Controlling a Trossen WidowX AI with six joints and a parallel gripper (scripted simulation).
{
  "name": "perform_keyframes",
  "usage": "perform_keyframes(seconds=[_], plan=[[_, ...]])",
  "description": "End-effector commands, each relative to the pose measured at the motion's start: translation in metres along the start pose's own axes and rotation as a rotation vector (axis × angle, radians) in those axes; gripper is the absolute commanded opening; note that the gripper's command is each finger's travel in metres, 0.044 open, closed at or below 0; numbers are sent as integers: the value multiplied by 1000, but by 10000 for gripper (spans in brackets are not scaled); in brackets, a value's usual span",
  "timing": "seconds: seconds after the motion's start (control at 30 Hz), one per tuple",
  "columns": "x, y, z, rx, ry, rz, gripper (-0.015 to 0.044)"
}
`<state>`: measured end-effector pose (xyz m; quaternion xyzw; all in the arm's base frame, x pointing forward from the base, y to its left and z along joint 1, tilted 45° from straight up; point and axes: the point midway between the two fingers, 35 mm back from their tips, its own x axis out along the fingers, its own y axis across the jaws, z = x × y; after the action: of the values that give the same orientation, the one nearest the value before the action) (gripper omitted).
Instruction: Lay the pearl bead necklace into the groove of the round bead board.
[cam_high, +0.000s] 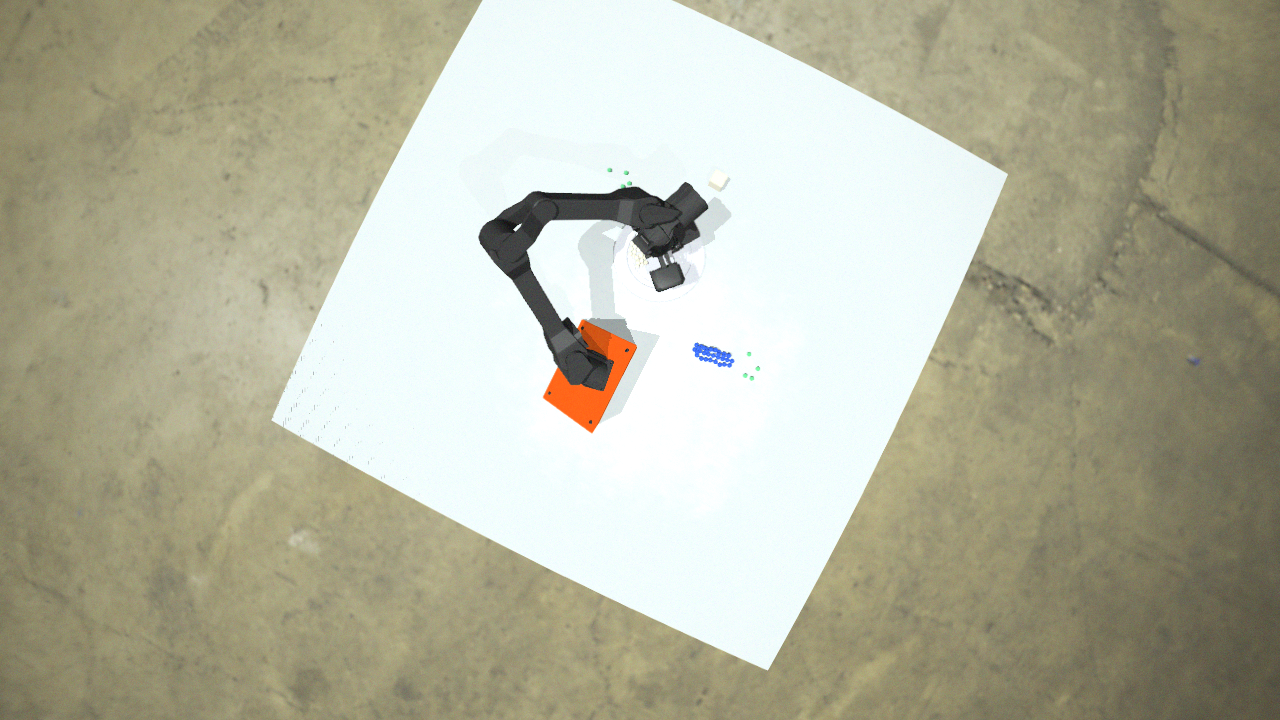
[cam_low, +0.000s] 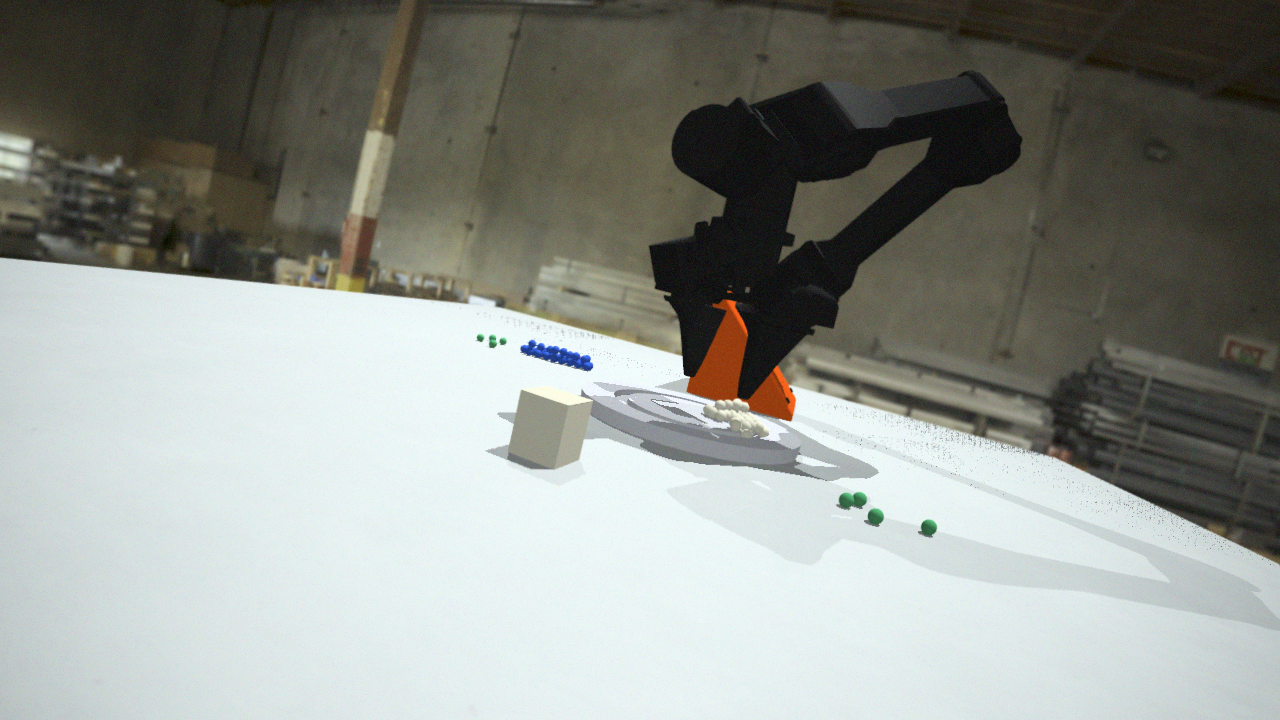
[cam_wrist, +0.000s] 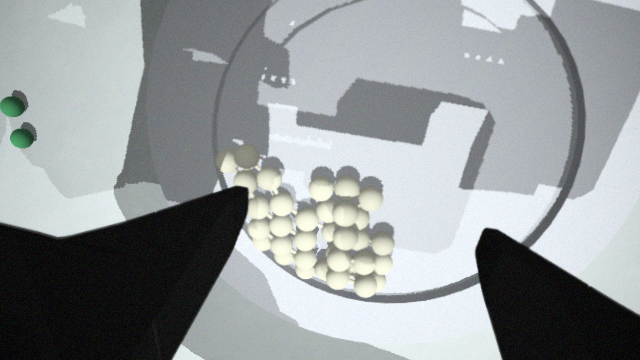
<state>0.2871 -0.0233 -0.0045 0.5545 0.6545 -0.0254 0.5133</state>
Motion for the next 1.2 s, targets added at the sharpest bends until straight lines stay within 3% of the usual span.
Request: perform_keyframes(seconds=[0.0, 0.13, 1.17], plan=[[-16, 3, -13, -734, -6, -5, 380], [-21, 4, -18, -977, -5, -6, 380], [-10, 5, -16, -976, -11, -6, 380]])
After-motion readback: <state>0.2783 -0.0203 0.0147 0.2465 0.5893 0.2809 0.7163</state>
